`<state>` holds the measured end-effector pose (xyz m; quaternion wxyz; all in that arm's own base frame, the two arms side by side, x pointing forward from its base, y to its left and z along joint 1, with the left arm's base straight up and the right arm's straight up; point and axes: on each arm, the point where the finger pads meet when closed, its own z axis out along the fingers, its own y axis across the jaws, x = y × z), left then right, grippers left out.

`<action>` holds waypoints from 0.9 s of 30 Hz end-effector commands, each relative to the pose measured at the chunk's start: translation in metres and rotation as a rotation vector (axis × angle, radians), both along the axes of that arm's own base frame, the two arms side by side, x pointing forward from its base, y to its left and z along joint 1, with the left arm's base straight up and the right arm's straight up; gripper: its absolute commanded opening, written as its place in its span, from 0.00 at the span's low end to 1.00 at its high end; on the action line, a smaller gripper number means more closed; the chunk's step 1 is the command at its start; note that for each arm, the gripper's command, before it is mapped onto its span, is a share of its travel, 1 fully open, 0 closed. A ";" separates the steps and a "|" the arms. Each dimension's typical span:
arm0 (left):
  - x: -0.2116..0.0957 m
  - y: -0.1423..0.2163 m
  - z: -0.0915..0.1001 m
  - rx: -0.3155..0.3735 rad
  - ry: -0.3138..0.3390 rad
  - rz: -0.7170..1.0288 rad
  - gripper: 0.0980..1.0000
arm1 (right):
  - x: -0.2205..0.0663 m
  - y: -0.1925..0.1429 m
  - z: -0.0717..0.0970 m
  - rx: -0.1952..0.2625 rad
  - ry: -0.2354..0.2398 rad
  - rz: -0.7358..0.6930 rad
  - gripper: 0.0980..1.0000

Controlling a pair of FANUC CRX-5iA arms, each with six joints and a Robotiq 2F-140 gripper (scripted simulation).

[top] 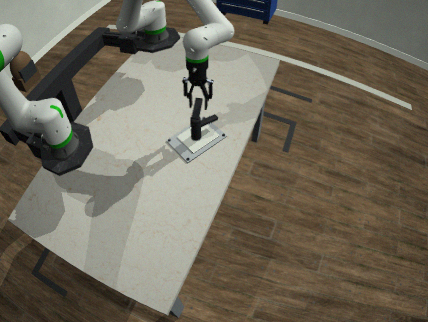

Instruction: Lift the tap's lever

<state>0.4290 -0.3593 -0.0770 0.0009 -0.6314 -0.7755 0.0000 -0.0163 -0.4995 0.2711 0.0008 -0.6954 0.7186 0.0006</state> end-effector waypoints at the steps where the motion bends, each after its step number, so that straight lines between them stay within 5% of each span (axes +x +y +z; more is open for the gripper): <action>1: 0.001 0.000 0.001 -0.001 -0.001 0.000 0.43 | 0.000 0.000 0.001 -0.002 0.000 0.000 1.00; 15: 0.001 0.000 0.009 -0.001 -0.001 0.000 0.43 | 0.000 0.000 0.001 -0.002 0.000 0.000 1.00; 27: 0.001 0.000 0.040 -0.001 -0.001 0.000 0.43 | 0.000 0.000 0.001 -0.002 0.000 0.000 1.00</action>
